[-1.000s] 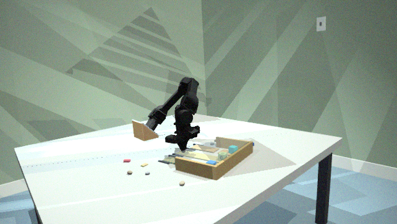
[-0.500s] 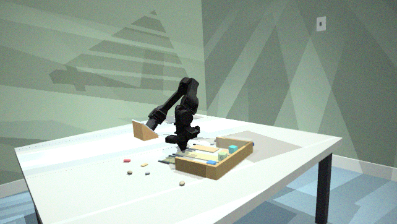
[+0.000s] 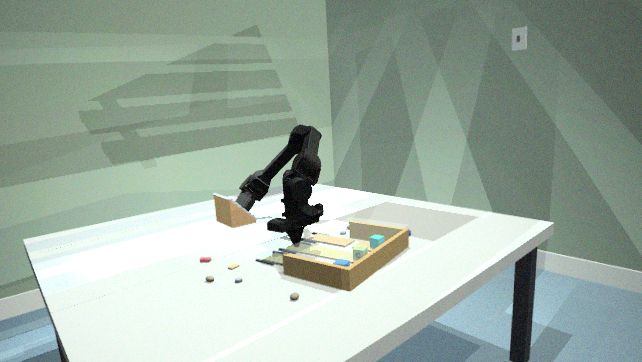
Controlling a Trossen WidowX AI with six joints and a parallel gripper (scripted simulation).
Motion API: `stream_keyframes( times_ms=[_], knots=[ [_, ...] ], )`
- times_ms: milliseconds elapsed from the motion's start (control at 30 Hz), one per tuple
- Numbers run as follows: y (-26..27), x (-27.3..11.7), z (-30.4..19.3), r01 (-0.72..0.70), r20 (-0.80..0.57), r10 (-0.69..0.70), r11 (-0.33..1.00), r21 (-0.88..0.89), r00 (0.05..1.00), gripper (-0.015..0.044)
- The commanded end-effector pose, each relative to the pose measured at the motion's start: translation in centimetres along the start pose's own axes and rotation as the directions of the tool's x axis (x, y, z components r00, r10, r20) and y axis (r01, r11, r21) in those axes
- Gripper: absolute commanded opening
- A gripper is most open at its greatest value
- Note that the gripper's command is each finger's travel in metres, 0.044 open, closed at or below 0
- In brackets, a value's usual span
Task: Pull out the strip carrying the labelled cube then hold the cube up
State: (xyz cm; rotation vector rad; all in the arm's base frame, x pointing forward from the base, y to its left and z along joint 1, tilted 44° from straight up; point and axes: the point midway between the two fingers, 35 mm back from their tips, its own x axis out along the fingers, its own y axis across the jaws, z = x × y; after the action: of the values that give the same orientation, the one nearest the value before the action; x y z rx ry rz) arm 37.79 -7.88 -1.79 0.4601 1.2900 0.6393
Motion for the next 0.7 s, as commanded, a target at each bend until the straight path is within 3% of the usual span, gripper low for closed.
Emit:
stream_keyframes(
  times_ms=[0, 667],
  knots=[
    [0.13, 0.26, -0.02, -0.005, -0.002, 0.005, 1.000, 0.003, 1.000, 0.0000],
    [0.12, 0.46, 0.01, -0.005, -0.002, 0.005, 1.000, 0.003, 1.000, 0.0000]
  ],
)
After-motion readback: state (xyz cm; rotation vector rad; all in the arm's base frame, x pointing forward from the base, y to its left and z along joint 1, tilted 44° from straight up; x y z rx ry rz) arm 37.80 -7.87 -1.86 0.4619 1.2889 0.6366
